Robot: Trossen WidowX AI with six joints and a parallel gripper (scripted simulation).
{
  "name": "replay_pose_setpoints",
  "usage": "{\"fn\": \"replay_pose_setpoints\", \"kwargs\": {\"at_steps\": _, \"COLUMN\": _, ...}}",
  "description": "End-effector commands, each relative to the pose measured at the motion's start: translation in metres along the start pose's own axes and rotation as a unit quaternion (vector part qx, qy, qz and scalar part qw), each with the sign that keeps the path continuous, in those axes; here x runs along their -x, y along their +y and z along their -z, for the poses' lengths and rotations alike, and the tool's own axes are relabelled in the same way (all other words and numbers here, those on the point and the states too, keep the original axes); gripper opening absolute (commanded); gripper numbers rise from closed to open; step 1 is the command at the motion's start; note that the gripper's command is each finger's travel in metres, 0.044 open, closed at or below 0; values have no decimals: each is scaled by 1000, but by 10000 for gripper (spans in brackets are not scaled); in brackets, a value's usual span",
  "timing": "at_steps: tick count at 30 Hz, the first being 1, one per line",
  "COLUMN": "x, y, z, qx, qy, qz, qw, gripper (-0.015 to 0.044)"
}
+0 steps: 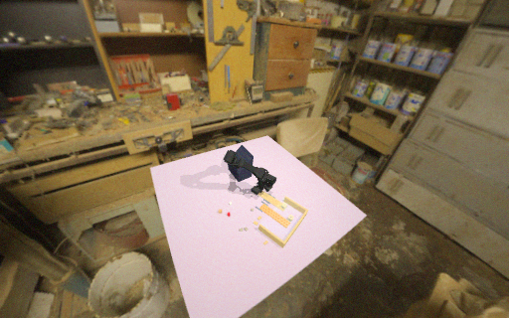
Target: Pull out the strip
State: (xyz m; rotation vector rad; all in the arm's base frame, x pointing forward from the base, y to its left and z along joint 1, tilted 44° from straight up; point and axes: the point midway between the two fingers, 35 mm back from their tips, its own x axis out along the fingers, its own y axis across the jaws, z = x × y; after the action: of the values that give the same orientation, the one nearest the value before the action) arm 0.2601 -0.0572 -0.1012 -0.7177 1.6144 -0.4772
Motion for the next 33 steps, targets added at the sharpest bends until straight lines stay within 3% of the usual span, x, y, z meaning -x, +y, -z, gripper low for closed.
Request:
{"fn": "replay_pose_setpoints", "kwargs": {"at_steps": 1, "x": -4, "y": 1, "z": 15, "qx": 2, "qy": 12, "qz": -2, "qw": 1000, "gripper": 0}}
{"fn": "replay_pose_setpoints", "kwargs": {"at_steps": 33, "x": -3, "y": 1, "z": 62, "qx": 3, "qy": 13, "qz": -2, "qw": 1000, "gripper": 0}}
